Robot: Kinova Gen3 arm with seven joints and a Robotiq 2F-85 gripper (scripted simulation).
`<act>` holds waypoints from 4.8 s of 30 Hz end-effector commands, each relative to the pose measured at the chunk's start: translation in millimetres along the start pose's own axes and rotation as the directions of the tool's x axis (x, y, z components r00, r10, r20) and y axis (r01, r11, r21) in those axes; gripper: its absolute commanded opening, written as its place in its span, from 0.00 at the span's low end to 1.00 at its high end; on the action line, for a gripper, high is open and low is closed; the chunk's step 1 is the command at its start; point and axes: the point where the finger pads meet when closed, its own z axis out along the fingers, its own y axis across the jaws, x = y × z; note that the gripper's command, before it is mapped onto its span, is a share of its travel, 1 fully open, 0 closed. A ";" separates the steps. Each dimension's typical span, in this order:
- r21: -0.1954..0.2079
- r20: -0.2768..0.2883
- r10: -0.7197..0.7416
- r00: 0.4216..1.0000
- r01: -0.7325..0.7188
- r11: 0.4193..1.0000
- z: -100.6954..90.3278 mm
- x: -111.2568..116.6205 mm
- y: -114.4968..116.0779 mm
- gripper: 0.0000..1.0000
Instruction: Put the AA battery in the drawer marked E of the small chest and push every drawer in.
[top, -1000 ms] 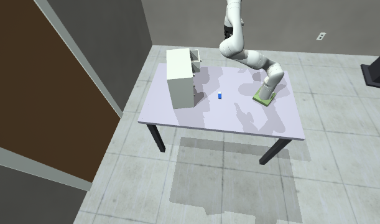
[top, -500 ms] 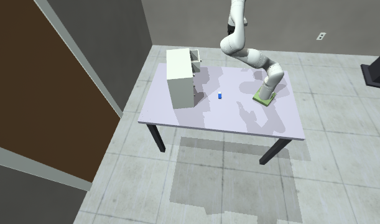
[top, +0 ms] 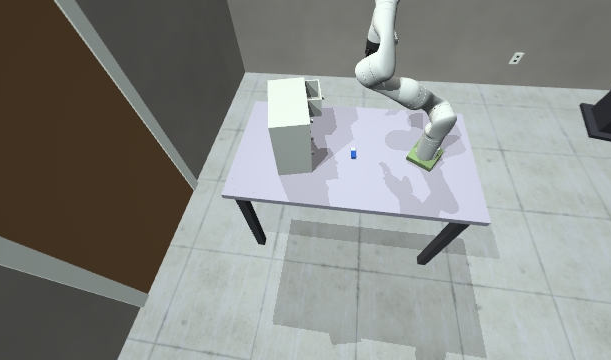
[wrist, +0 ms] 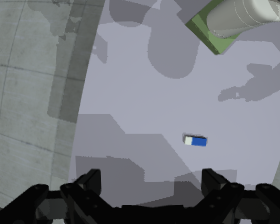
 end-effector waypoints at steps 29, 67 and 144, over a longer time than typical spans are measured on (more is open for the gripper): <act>-0.004 0.511 0.006 0.860 -0.004 1.000 45.3 -30.6 1.3 1.00; -0.003 0.880 0.005 0.476 -0.004 1.000 91.6 -63.1 1.2 1.00; -0.003 0.916 0.004 0.402 -0.005 1.000 120.7 -126.3 0.7 0.00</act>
